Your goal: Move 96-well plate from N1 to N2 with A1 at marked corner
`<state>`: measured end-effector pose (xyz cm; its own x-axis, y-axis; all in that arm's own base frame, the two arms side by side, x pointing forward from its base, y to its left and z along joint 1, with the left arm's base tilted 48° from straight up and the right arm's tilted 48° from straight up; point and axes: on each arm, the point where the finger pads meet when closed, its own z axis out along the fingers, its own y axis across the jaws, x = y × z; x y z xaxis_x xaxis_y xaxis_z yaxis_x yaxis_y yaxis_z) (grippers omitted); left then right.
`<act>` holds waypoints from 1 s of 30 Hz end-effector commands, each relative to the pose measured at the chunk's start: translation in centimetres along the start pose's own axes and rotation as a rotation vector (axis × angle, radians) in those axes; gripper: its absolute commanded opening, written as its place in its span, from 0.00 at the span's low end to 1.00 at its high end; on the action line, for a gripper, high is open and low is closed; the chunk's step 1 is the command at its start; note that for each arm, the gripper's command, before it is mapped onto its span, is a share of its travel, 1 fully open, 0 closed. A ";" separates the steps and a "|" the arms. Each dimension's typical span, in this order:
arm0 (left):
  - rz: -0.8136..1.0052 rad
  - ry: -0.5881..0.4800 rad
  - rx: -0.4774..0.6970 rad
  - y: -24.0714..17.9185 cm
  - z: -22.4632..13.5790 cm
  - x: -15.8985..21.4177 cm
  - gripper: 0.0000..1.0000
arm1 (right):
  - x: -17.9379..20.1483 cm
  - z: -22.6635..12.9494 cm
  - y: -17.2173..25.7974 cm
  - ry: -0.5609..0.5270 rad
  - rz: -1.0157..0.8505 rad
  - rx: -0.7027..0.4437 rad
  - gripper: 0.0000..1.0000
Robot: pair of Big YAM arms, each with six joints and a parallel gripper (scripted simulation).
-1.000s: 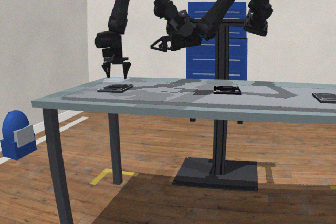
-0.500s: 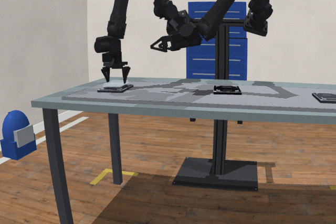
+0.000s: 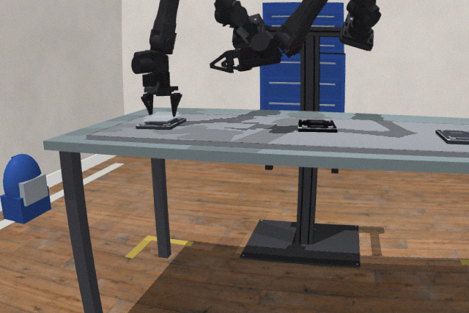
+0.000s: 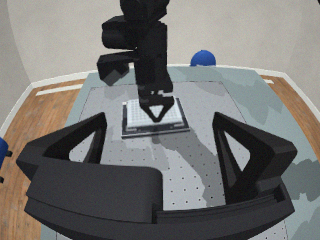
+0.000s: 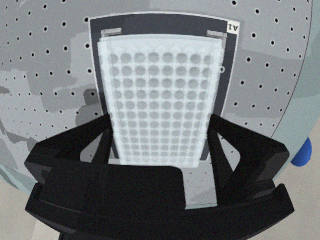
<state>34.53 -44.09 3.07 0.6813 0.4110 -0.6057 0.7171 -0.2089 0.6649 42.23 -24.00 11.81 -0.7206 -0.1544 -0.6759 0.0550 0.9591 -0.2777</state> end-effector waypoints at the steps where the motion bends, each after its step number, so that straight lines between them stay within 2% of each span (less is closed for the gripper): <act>1: 0.010 -0.007 -0.035 1.5 -0.3 -0.3 1.00 | -0.6 -0.2 -1.6 -0.011 0.016 0.022 0.79; 12: 0.010 -0.007 -0.035 1.5 -0.3 -0.3 1.00 | -0.9 2.5 -0.5 -0.015 0.007 0.011 0.79; 15: 0.010 -0.007 -0.035 1.5 -0.3 -0.3 1.00 | -0.7 0.9 -0.9 -0.016 0.001 0.019 0.79; 22: 0.010 -0.007 -0.035 1.5 -0.3 -0.3 1.00 | -0.5 0.6 -0.8 -0.016 0.008 0.018 0.79; 24: 0.010 -0.007 -0.035 1.5 -0.3 -0.3 1.00 | -0.5 0.6 -0.8 -0.016 0.008 0.018 1.00; 30: 0.010 -0.007 -0.035 1.5 -0.3 -0.3 1.00 | 0.7 -0.3 -1.1 -0.001 0.006 0.019 1.00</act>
<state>34.53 -44.09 3.07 0.6813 0.4110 -0.6058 0.7172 -0.2089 0.6648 42.60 -24.34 11.29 -0.7196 -0.1478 -0.6785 0.0613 0.9597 -0.2741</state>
